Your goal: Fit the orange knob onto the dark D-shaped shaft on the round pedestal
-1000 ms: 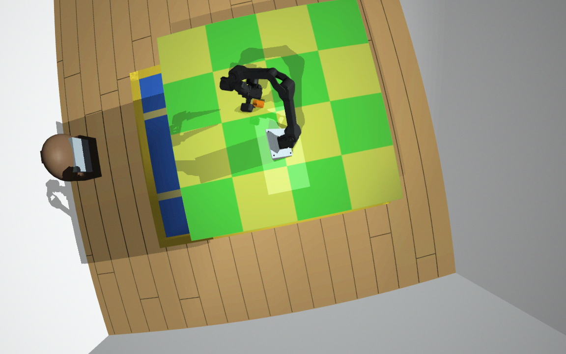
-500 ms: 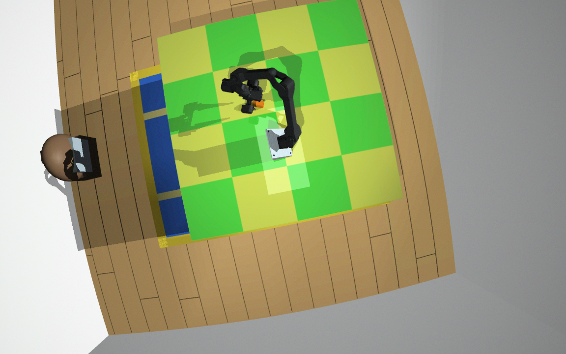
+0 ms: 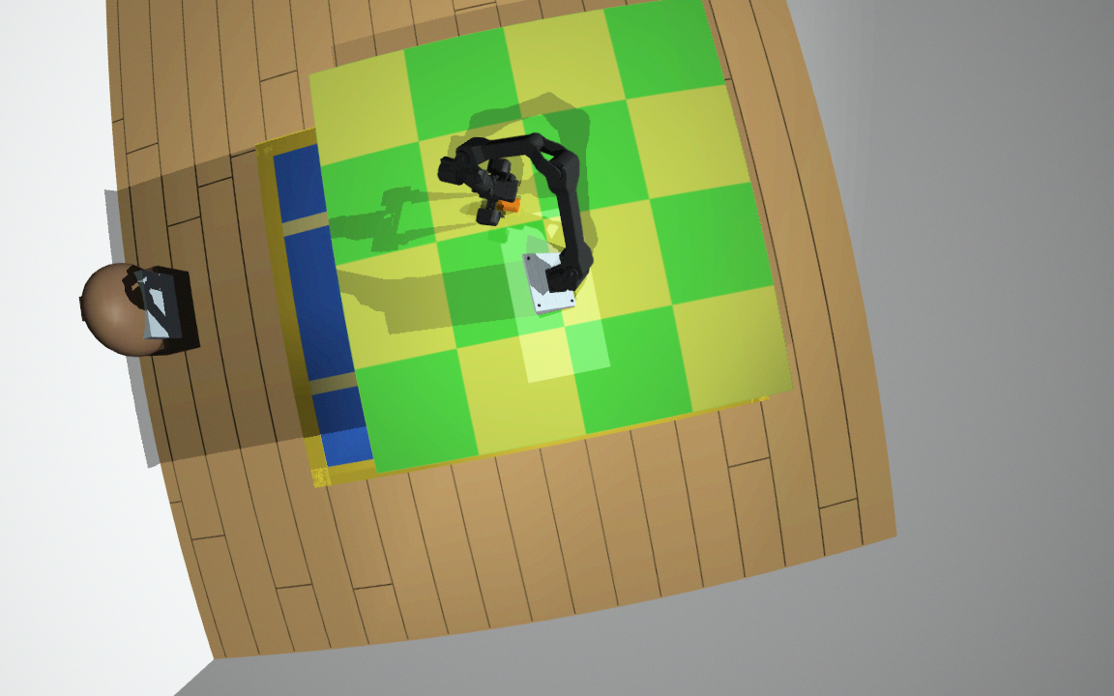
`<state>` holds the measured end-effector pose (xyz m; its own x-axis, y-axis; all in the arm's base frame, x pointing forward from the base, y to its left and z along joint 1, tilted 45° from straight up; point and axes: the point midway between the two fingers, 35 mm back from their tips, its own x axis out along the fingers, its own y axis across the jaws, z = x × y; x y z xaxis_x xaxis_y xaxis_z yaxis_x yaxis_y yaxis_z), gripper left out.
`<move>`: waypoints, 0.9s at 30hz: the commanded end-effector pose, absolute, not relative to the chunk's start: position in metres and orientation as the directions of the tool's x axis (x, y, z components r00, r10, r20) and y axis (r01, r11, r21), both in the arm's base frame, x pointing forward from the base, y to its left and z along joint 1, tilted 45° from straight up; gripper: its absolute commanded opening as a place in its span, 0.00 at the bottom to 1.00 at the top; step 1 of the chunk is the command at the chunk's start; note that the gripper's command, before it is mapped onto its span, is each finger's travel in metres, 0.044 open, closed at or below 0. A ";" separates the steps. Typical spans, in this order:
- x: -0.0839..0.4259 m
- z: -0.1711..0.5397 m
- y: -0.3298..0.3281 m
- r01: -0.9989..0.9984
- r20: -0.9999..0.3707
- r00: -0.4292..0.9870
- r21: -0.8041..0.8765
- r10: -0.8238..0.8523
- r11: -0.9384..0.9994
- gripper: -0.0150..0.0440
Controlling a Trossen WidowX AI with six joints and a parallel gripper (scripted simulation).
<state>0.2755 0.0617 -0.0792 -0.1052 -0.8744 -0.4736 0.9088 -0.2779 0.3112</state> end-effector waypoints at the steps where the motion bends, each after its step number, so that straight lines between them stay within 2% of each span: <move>1: 0.273 -0.084 0.055 0.913 -0.466 -0.108 0.302 -0.878 -0.273 1.00; 8: 0.273 -0.090 0.049 0.913 -0.465 -0.108 0.302 -0.878 -0.273 1.00; 16: 0.273 -0.090 0.049 0.913 -0.465 -0.108 0.302 -0.878 -0.273 0.66; 24: 0.273 -0.090 0.049 0.913 -0.465 -0.108 0.302 -0.878 -0.273 0.66; 27: 0.273 -0.090 0.049 0.913 -0.465 -0.108 0.302 -0.878 -0.273 0.63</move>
